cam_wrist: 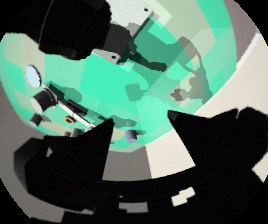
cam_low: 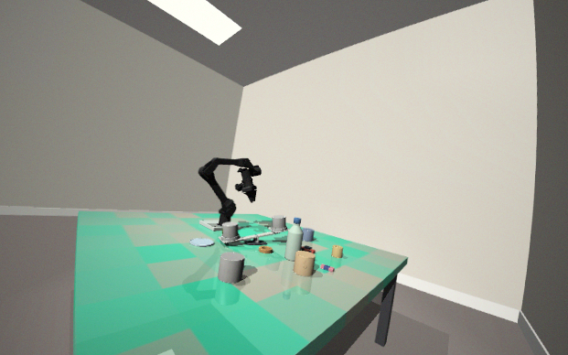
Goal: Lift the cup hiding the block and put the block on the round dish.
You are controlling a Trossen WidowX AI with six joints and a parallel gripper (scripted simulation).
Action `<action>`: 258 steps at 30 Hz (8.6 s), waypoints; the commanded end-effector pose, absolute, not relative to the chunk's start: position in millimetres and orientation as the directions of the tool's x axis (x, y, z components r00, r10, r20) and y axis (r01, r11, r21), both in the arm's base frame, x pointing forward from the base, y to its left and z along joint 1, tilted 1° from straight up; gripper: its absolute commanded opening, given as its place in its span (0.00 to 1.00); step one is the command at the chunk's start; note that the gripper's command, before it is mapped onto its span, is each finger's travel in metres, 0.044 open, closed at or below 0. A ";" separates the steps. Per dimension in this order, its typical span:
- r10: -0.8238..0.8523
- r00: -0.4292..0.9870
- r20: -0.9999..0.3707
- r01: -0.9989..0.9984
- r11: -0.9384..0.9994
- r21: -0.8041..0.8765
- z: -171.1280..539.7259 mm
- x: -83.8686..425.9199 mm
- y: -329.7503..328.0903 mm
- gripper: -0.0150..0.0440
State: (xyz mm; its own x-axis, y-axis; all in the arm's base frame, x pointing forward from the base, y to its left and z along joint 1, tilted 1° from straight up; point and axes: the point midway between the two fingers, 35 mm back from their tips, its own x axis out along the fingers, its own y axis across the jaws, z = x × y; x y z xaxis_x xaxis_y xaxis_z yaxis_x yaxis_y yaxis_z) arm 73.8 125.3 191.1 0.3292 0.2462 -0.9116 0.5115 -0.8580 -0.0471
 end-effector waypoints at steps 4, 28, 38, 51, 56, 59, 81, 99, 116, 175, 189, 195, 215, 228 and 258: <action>0.242 0.341 -0.908 0.439 -0.895 -0.074 192.1 77.2 124.3 1.00; 0.185 0.453 -0.872 -0.310 -0.885 -0.348 202.2 109.7 110.1 1.00; 0.150 0.495 -0.856 -0.567 -0.690 -0.449 206.4 122.2 101.5 1.00; 0.096 0.545 -0.833 -0.776 -0.318 -0.545 212.5 137.3 88.5 1.00; 0.073 0.562 -0.824 -0.810 -0.153 -0.566 214.9 142.7 83.0 1.00; 0.058 0.572 -0.818 -0.817 -0.051 -0.575 216.4 145.8 79.5 1.00; -0.061 0.629 -0.775 -0.574 0.637 -0.516 227.5 165.3 51.0 1.00; -0.173 0.653 -0.738 -0.096 0.947 -0.307 236.8 176.4 23.9 1.00; -0.284 0.655 -0.700 0.390 0.921 -0.009 246.3 182.5 -2.8 1.00; -0.091 0.053 -0.994 -0.829 0.552 -0.095 161.8 239.9 -154.5 1.00; -0.013 0.033 -0.999 -0.904 0.426 -0.036 141.6 235.3 -180.5 1.00; -0.013 0.033 -0.999 -0.904 0.426 -0.036 131.1 235.7 -180.7 1.00; -0.013 0.034 -0.999 -0.904 0.427 -0.036 98.9 237.9 -182.0 1.00; -0.013 0.033 -0.999 -0.904 0.427 -0.036 78.0 237.7 -181.5 1.00; -0.013 0.034 -0.999 -0.904 0.426 -0.036 82.9 239.2 -182.8 0.25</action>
